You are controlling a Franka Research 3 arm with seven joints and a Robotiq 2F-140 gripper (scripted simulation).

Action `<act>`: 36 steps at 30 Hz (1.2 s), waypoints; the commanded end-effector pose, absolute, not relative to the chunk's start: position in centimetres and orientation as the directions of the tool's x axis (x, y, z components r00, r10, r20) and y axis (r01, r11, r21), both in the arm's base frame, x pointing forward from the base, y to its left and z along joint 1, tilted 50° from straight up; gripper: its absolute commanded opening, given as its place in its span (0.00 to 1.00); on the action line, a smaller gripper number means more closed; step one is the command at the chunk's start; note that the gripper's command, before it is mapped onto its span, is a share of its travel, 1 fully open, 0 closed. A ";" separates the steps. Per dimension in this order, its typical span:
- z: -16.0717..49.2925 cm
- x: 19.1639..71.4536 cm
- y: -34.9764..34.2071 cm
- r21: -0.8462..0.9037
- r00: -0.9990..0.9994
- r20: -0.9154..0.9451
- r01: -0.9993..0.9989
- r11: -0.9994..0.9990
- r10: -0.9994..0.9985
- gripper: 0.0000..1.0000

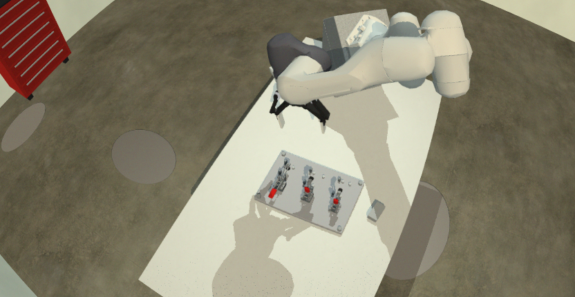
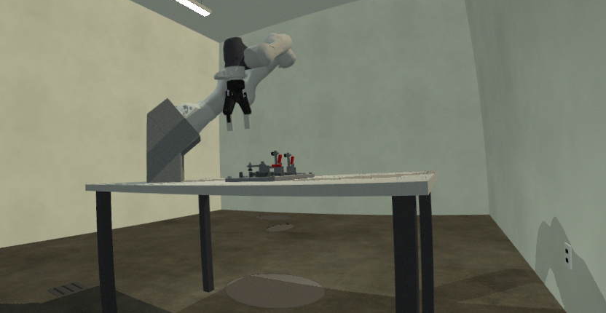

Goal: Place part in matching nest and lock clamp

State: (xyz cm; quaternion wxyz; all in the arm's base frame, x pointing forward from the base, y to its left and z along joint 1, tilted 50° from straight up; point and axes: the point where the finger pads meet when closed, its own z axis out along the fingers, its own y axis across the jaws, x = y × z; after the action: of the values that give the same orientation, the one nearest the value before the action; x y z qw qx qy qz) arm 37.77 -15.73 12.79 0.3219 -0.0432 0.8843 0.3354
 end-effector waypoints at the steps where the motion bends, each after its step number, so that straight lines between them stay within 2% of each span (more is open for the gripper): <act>1: 12.5 40.2 -17.9 0.576 -0.815 -0.528 -0.138 0.806 0.238 1.00; 3: 13.5 42.5 -18.7 0.555 -0.805 -0.533 -0.099 0.826 0.262 1.00; 8: 14.1 43.9 -19.0 0.545 -0.797 -0.537 -0.077 0.835 0.277 1.00; 36: 14.1 43.9 -19.0 0.545 -0.797 -0.537 -0.077 0.835 0.277 1.00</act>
State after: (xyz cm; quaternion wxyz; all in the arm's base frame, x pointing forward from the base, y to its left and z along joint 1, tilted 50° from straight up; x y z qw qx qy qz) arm 43.74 -18.93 14.11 0.3149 0.0502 0.9049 0.2820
